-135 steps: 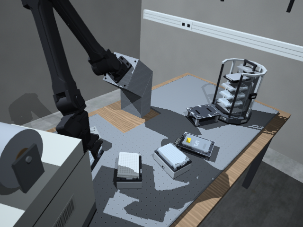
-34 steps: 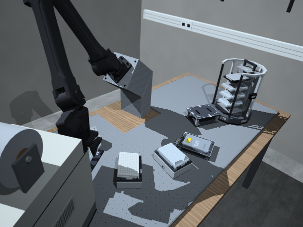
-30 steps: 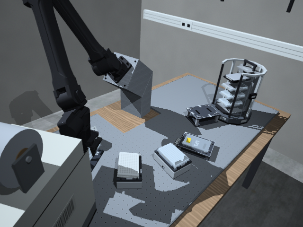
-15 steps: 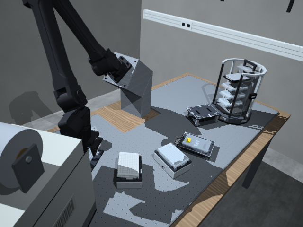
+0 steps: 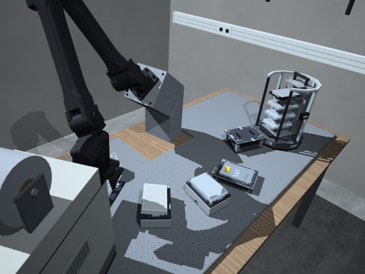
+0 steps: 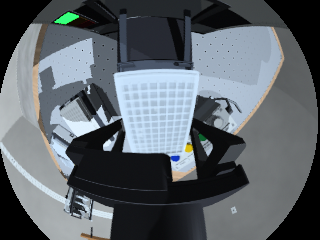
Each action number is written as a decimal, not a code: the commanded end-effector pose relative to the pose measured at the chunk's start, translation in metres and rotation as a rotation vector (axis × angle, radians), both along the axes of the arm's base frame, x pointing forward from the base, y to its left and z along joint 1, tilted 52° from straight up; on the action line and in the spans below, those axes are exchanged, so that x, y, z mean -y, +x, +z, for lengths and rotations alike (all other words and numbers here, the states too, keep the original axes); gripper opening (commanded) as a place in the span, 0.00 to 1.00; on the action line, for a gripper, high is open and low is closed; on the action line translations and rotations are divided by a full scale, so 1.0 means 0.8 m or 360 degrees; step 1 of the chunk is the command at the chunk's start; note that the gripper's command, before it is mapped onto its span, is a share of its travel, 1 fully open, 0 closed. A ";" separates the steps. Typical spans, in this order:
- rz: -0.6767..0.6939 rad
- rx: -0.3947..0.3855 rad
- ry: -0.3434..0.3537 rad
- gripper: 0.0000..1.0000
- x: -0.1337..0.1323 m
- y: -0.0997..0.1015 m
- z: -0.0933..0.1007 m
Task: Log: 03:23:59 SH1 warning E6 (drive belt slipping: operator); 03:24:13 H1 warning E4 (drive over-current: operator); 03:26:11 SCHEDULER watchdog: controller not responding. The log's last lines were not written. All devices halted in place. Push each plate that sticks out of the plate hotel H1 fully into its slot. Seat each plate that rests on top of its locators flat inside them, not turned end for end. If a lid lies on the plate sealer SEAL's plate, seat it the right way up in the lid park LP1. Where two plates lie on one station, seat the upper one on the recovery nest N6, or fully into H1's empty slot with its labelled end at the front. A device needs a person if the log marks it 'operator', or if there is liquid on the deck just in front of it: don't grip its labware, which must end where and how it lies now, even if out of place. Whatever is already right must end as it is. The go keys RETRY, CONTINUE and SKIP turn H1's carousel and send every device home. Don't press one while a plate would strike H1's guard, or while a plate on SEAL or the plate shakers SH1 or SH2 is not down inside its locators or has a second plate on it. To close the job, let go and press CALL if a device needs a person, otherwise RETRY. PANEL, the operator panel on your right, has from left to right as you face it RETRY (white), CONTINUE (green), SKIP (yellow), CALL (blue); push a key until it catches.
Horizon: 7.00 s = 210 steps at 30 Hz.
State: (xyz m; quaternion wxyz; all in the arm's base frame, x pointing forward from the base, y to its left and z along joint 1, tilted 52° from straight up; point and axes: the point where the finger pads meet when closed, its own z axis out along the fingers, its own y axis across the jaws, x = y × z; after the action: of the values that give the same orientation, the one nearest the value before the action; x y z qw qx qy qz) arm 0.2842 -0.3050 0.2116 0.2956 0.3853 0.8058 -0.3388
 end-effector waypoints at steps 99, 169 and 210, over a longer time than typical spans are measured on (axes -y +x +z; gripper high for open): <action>-0.0003 0.0011 -0.0016 0.84 0.022 0.008 -0.010; -0.0005 0.0003 -0.0014 0.84 0.033 0.009 -0.021; -0.0004 0.0001 -0.0011 0.84 0.034 0.009 -0.024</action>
State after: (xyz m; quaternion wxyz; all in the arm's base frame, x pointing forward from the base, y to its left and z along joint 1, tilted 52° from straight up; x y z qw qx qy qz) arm 0.2920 -0.3236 0.1969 0.2993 0.3856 0.8046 -0.3382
